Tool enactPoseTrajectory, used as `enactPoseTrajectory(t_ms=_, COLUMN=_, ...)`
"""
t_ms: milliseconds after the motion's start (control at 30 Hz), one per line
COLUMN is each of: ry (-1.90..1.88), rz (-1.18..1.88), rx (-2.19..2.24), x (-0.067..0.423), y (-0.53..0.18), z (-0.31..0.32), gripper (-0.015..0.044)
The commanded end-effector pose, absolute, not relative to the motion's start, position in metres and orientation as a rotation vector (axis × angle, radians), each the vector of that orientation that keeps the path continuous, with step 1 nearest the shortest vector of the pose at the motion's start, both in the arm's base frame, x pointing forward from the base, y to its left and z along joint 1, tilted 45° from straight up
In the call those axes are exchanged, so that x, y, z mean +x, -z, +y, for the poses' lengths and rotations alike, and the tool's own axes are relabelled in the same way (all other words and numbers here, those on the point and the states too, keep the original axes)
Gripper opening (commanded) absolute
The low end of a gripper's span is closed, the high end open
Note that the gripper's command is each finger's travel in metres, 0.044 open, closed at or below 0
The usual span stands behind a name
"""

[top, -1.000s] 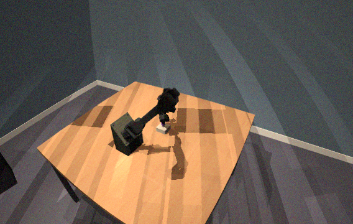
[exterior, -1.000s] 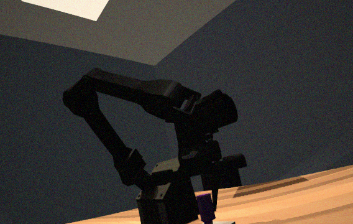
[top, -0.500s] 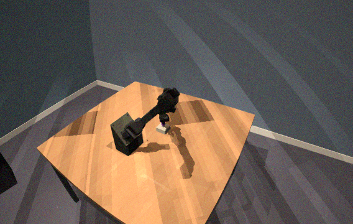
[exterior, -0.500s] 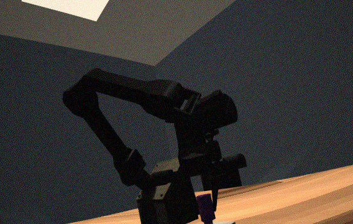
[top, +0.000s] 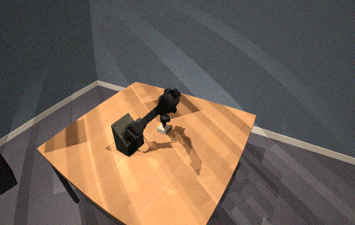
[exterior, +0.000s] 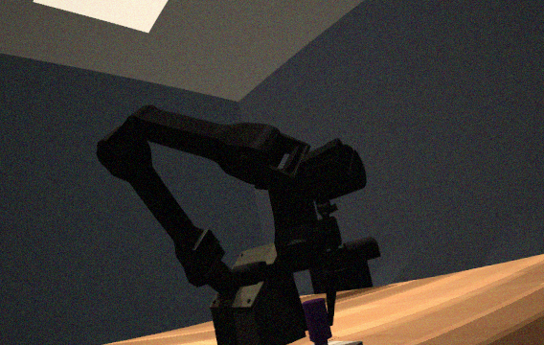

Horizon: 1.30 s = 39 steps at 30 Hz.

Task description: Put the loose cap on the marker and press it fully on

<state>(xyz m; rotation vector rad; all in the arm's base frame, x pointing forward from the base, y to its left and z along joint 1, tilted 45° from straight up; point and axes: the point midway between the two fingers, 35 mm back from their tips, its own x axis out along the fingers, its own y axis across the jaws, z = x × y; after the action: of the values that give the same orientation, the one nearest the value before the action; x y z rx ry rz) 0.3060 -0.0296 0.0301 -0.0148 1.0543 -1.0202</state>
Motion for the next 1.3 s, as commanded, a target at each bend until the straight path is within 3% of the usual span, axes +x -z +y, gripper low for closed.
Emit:
enactPoseTrajectory(t_ms=0, ry=1.023, rz=1.056, rx=-0.021, x=0.305, y=-0.029, z=-0.031, gripper=0.0000)
enactPoseTrajectory(t_ms=200, ry=1.023, rz=1.056, rx=-0.021, x=0.305, y=-0.029, z=-0.031, gripper=0.0000)
enactPoseTrajectory(t_ms=767, ry=1.022, rz=1.055, rx=-0.015, x=0.306, y=-0.030, z=-0.030, gripper=0.0440)
enactPoseTrajectory(t_ms=967, ry=1.021, rz=1.058, rx=-0.013, x=0.299, y=-0.080, z=0.020, gripper=0.0440)
enactPoseTrajectory(t_ms=1100, ry=1.021, rz=1.058, rx=-0.014, x=0.298, y=-0.082, z=0.023, gripper=0.0440)
enactPoseTrajectory(t_ms=1267, ry=0.833, rz=1.220, rx=-0.289, x=0.298, y=-0.080, z=0.020, gripper=0.0309)
